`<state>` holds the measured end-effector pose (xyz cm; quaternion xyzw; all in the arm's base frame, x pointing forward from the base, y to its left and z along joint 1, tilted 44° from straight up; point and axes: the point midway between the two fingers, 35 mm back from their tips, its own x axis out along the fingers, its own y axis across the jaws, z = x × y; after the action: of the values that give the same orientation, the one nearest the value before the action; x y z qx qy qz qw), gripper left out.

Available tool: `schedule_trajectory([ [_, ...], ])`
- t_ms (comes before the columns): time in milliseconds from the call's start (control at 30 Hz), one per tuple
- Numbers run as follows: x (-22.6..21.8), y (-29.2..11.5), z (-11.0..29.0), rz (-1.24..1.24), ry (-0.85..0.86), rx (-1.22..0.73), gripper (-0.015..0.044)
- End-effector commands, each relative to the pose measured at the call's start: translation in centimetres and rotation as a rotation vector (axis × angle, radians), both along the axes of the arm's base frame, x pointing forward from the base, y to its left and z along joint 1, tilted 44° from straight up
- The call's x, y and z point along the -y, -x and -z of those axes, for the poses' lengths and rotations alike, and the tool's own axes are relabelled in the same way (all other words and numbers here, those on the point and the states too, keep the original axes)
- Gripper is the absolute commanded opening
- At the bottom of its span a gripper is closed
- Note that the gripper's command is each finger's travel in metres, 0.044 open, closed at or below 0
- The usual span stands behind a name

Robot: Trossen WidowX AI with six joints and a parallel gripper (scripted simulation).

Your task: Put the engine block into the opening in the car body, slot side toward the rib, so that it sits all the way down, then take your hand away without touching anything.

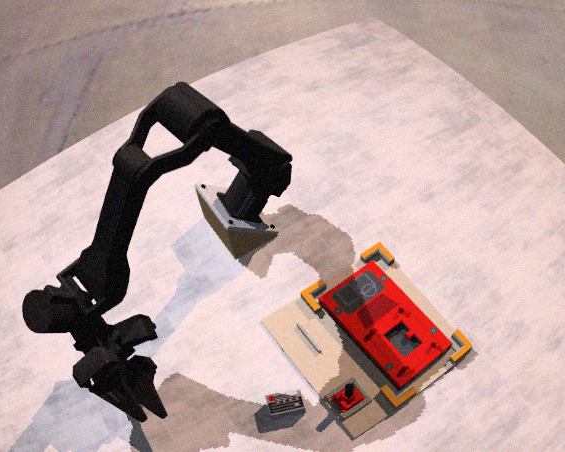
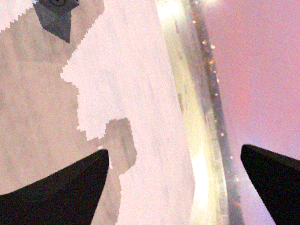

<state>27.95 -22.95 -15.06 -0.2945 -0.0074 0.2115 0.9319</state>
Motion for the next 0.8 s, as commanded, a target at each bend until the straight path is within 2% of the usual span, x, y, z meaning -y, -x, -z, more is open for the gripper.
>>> schedule_trajectory([
  [0, 0.0, 0.0, 0.0, 0.001, -0.004, -0.004, 0.0426],
  [33, 0.1, -0.1, 0.1, 0.002, -0.018, -0.014, 0.044],
  [767, 2.6, -3.1, 3.3, 0.123, -0.561, -0.503, 0.044],
])
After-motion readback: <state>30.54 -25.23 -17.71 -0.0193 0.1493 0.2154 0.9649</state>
